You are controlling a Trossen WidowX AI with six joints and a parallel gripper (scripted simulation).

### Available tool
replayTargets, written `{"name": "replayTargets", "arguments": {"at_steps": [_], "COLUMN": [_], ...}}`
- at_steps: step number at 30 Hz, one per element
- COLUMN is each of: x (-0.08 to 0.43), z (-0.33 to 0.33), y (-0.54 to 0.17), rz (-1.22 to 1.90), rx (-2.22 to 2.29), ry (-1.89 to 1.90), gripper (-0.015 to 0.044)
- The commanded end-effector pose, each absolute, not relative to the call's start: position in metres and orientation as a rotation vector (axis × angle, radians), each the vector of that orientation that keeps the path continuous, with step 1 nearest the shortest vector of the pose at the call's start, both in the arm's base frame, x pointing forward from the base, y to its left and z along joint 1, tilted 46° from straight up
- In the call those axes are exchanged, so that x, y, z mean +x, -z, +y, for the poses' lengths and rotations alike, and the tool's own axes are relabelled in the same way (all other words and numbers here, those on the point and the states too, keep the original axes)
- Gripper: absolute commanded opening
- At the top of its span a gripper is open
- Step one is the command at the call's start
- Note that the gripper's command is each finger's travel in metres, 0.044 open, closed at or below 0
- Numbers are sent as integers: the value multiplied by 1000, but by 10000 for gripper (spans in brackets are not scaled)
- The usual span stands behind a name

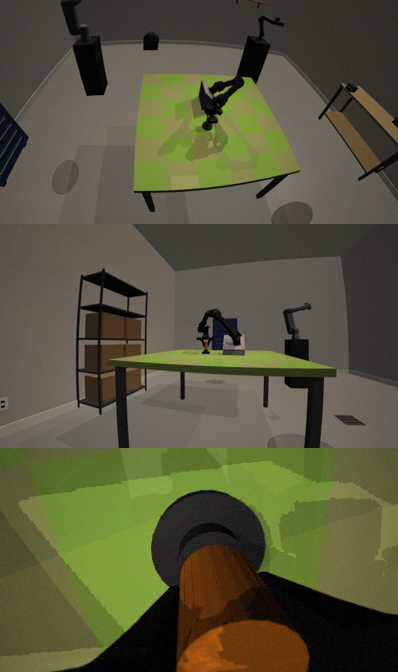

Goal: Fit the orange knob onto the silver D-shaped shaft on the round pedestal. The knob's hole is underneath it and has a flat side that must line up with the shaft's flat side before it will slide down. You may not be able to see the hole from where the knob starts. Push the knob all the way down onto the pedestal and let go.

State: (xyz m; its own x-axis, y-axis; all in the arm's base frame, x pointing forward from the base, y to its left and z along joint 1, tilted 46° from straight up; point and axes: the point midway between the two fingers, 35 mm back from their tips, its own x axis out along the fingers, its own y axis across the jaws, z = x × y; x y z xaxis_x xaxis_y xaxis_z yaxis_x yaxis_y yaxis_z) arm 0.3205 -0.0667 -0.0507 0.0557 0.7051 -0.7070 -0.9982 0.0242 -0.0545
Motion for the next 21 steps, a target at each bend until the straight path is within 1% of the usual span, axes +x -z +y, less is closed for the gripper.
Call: {"name": "replayTargets", "arguments": {"at_steps": [1,21], "x": [321,321], "z": [-66,-70], "y": [51,47], "rz": [572,554], "rx": [-649,-669], "ry": [-1437,-1447], "gripper": [0,0]}}
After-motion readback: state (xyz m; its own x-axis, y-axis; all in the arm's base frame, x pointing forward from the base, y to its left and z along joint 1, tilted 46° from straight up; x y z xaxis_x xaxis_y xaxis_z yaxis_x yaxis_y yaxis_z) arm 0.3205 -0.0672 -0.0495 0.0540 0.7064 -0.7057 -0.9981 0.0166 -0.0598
